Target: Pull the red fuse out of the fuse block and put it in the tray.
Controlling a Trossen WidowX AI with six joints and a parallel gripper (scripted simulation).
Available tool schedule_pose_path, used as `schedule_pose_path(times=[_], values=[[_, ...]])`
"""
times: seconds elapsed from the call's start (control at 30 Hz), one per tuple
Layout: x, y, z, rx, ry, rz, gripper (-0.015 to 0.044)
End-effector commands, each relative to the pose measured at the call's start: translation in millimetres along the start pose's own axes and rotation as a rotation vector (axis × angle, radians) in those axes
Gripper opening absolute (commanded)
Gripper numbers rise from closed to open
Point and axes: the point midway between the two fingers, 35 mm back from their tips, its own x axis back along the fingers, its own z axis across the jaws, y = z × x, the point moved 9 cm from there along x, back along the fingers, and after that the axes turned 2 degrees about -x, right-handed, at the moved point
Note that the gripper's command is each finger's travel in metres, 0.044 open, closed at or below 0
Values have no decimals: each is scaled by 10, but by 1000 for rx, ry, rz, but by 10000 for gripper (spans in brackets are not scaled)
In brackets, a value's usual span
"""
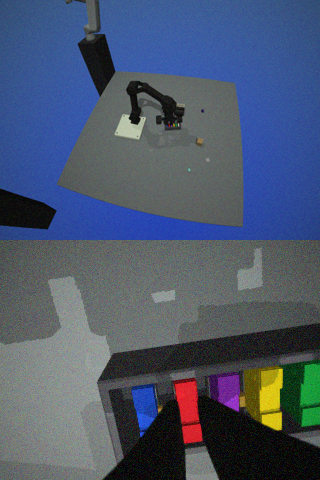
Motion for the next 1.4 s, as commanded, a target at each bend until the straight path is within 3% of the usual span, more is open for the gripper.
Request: schedule_pose_path(times=[0.0, 1.37], values=[[2, 0, 0, 0, -1, 0, 17], [164, -2, -10, 1, 1, 1, 0]])
